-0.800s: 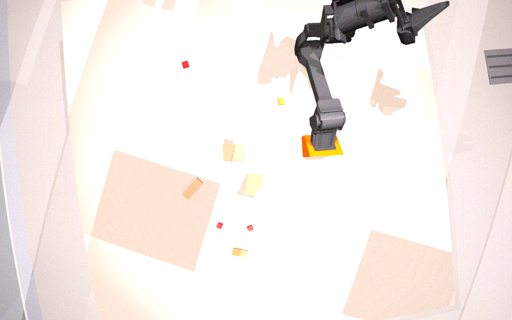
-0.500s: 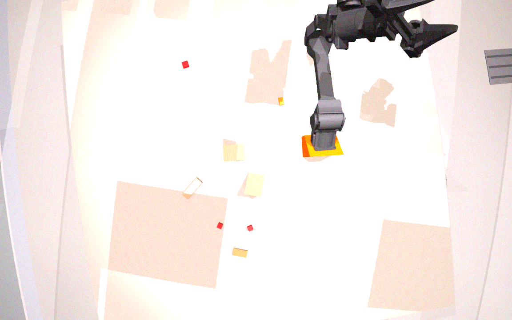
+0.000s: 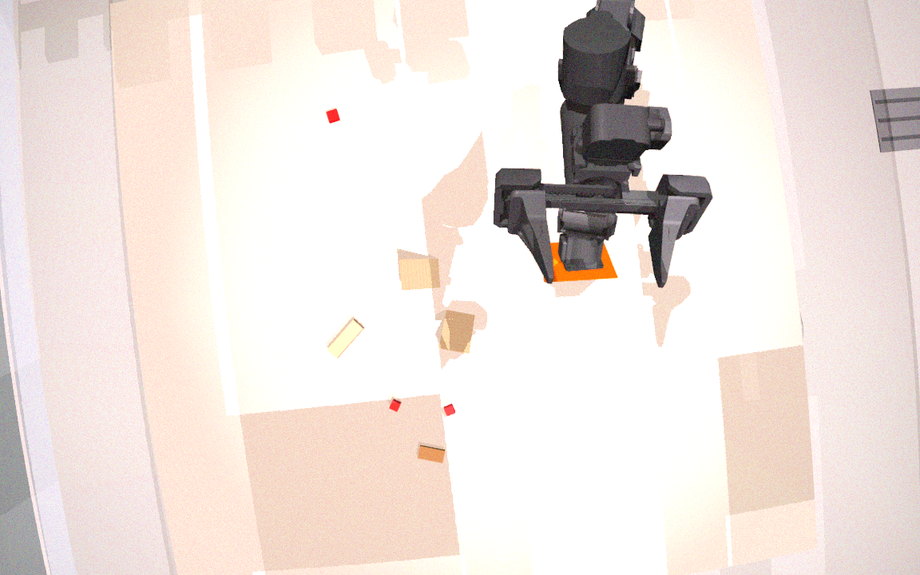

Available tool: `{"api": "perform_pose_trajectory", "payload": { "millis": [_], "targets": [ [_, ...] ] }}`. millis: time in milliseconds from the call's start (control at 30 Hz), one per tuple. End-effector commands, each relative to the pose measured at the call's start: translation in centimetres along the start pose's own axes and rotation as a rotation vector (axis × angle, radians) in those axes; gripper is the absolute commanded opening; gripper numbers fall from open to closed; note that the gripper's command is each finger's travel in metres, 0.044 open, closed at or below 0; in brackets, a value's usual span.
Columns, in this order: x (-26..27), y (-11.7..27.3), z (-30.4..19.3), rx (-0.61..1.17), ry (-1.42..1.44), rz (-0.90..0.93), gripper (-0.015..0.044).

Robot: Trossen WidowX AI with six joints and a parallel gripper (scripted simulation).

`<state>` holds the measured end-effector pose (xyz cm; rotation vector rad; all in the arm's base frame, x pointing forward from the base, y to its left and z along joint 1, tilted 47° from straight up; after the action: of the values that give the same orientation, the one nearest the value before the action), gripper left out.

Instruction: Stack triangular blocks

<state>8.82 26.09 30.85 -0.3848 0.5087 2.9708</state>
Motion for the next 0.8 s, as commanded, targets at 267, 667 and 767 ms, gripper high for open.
{"api": "perform_pose_trajectory", "payload": {
  "millis": [267,667,767],
  "targets": [
    [-7.6,-2.9,-11.3,0.640,-0.443,-0.373,0.0440],
    [-12.5,1.3,-24.8,1.396,-0.789,-0.833,0.0440],
    [-13.1,3.2,-27.7,1.600,-0.826,-0.940,0.0440]
  ]
}}
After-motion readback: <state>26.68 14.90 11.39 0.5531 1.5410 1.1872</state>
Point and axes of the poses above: the point midway between the two fingers, 35 mm back from their tips, its own y axis back along the fingers, its own x axis across the jaws, z = x × y, the point moved 7 cm from there along y, back along the fingers, and after that the axes turned 14 degrees about y, right-handed, at the moved point
